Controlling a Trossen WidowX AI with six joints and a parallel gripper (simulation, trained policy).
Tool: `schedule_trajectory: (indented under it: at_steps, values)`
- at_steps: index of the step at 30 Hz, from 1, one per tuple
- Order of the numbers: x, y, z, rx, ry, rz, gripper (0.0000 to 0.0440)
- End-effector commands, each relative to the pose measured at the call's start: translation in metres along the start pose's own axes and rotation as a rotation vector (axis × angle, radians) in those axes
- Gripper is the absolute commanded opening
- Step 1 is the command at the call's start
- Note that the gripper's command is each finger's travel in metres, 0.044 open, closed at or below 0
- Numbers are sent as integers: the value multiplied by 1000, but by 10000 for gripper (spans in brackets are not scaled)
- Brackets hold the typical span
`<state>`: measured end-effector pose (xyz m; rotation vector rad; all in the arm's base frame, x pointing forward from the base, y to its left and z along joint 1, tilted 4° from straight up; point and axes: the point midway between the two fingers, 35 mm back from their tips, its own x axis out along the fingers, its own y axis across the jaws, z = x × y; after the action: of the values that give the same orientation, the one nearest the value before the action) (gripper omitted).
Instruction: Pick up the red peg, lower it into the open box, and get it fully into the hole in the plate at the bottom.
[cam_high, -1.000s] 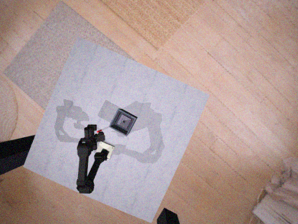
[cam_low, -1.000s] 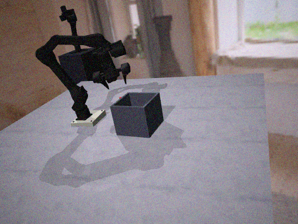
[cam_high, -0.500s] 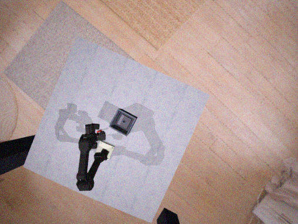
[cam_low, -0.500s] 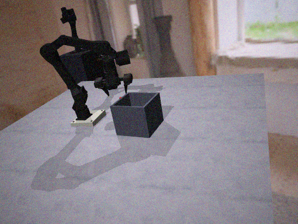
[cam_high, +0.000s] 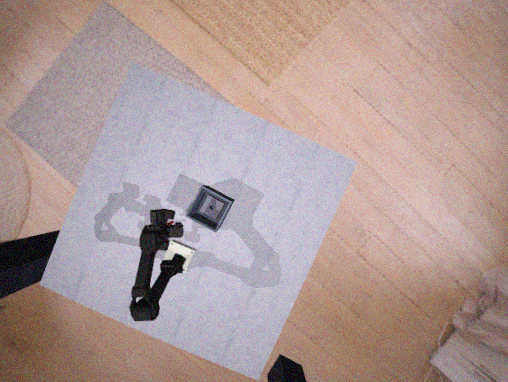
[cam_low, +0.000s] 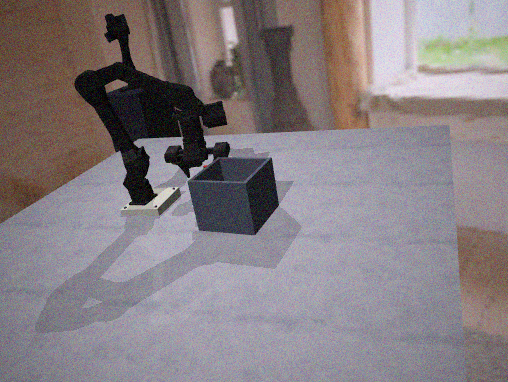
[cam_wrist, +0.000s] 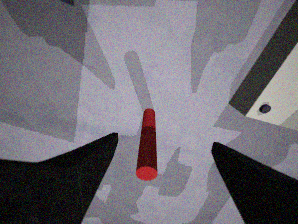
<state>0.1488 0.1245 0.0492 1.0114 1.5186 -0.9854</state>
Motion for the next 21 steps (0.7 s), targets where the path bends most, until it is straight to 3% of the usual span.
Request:
schedule_trajectory:
  at_steps: [1, 15, 21]
  values:
    - [10, 2, 2, 13, -13, 3, 359]
    - [21, 20, -4, -26, -5, 25, 3]
    - [7, 31, -13, -24, 40, 82, 0]
